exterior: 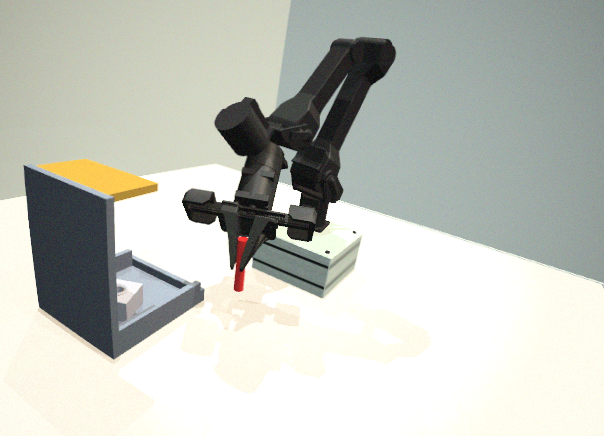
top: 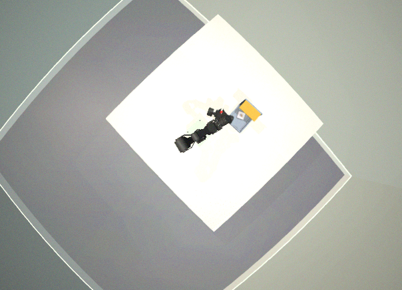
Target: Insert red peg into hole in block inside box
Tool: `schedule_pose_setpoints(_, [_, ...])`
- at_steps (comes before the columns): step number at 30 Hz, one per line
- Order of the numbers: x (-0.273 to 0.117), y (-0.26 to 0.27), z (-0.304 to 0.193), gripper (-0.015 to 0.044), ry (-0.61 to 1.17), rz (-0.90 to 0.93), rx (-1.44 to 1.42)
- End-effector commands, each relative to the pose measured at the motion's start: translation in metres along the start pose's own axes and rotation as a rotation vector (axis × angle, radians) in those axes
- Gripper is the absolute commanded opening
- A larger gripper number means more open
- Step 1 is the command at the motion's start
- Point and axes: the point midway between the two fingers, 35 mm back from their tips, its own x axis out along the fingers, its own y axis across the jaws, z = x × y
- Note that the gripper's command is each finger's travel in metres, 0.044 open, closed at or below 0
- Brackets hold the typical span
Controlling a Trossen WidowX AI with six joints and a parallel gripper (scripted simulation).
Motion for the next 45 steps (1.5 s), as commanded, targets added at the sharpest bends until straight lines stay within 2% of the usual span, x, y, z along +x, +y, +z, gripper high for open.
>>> schedule_pose_setpoints(1, [-0.002,0.000,-0.003,0.0000,0.004,0.006,-0.001])
schedule_pose_setpoints(45, [-0.007,0.098,-0.006,0.0000,0.000,0.124,0.087])
